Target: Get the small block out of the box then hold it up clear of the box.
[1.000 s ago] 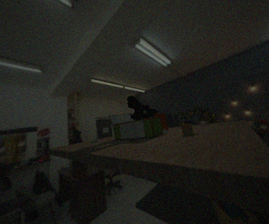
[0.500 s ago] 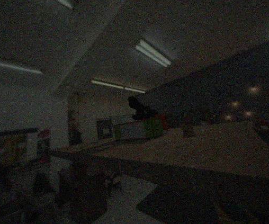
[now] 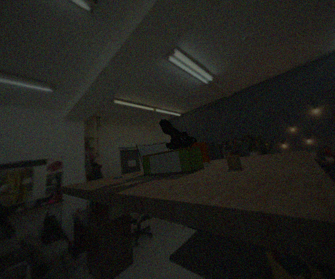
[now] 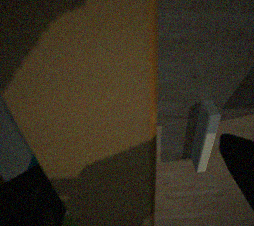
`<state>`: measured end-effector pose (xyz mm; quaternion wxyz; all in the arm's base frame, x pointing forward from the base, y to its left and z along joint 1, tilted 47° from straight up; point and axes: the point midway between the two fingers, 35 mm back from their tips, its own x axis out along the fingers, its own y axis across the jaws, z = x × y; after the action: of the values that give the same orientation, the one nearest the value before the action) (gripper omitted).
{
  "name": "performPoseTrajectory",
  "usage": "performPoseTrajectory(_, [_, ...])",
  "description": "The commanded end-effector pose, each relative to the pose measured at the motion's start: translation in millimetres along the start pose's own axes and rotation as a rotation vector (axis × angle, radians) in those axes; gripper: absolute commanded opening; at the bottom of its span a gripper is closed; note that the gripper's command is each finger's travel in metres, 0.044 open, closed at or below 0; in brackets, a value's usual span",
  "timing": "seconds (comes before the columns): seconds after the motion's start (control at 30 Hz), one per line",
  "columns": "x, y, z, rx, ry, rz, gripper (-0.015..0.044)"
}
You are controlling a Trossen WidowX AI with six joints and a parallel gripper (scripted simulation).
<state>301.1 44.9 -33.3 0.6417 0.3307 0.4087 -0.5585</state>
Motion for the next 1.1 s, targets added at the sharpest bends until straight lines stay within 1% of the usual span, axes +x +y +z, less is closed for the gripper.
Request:
performPoseTrajectory(0.0, [3,0,-5,0.003,0.003,-0.003,0.04])
performPoseTrajectory(1.07, [13,0,-35,0.003,0.005,-0.003,0.04])
